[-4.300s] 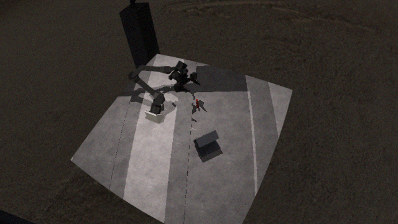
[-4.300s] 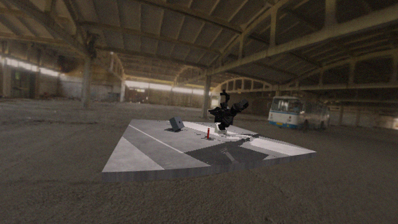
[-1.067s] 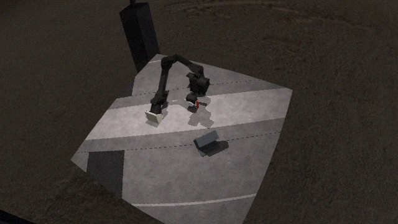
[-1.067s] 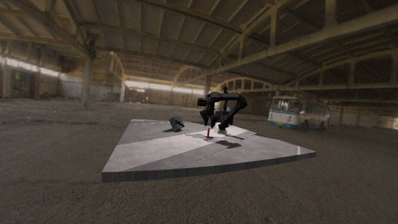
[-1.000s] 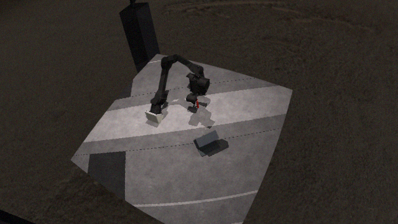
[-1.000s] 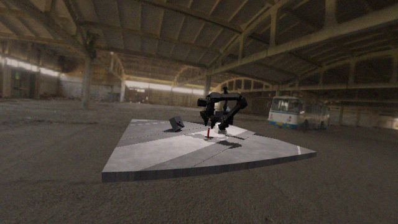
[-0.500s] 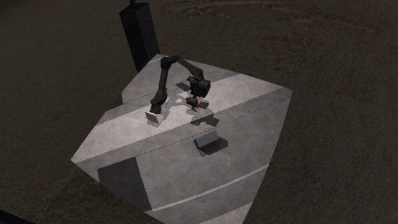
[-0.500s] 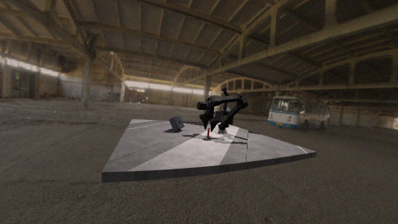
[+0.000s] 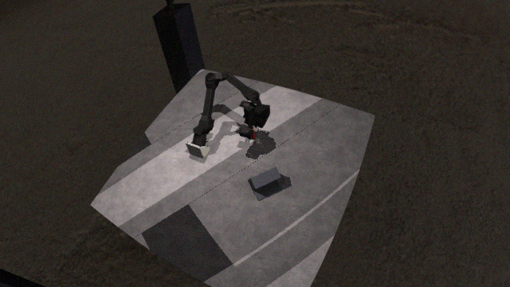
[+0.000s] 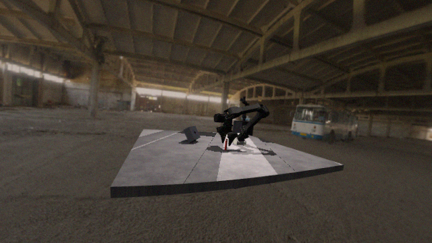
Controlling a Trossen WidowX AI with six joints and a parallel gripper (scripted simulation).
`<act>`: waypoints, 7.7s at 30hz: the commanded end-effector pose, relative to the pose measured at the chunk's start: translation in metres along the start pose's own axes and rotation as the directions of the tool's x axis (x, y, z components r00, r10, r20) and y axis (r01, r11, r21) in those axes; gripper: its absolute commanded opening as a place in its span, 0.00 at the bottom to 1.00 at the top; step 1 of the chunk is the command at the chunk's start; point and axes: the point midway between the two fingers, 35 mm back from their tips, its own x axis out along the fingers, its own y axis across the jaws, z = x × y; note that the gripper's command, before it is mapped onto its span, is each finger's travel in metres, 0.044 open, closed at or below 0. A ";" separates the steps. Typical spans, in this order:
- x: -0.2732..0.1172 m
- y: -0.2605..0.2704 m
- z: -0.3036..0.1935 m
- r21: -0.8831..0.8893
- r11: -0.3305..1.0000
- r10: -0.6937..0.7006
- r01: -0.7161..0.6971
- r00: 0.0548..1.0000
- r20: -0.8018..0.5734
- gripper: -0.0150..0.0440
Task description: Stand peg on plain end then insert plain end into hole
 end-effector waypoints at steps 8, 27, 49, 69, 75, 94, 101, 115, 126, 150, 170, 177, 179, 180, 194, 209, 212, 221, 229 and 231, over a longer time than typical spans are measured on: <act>-0.001 0.000 0.000 -0.002 1.000 0.000 0.000 1.000 0.000 0.56; -0.009 -0.001 0.001 0.001 1.000 -0.002 0.002 1.000 0.002 0.25; -0.079 0.000 0.002 0.020 1.000 0.003 -0.004 1.000 0.017 0.25; -0.072 -0.028 0.008 -0.003 0.995 -0.097 0.098 0.992 0.082 0.25; -0.070 -0.036 0.010 -0.007 0.991 -0.129 0.131 0.986 0.106 0.25; -0.066 -0.063 0.018 -0.011 0.972 -0.229 0.235 0.955 0.187 0.25; -0.066 -0.072 0.020 -0.007 0.962 -0.264 0.272 0.940 0.218 0.25; -0.066 -0.090 0.026 0.006 0.939 -0.330 0.343 0.900 0.284 0.25; -0.067 -0.104 0.030 0.022 0.919 -0.379 0.395 0.862 0.337 0.25; -0.073 -0.130 0.039 0.077 0.866 -0.472 0.493 0.757 0.451 0.25; -0.081 -0.148 0.044 0.141 0.819 -0.534 0.556 0.649 0.542 0.25; -0.081 -0.152 0.047 0.151 0.812 -0.542 0.564 0.632 0.555 0.25; -0.081 -0.154 0.049 0.154 0.810 -0.544 0.566 0.627 0.558 0.25; -0.081 -0.156 0.050 0.155 0.809 -0.545 0.567 0.625 0.559 0.25; -0.076 -0.170 0.063 0.174 0.797 -0.558 0.579 0.593 0.581 0.25; -0.070 -0.185 0.075 0.196 0.783 -0.570 0.590 0.556 0.605 0.25; -0.068 -0.188 0.078 0.200 0.781 -0.572 0.592 0.549 0.609 0.25; -0.065 -0.194 0.082 0.209 0.774 -0.577 0.597 0.532 0.620 0.25; -0.063 -0.196 0.083 0.208 0.770 -0.579 0.603 0.524 0.624 0.25; -0.062 -0.196 0.084 0.207 0.770 -0.579 0.604 0.524 0.624 0.25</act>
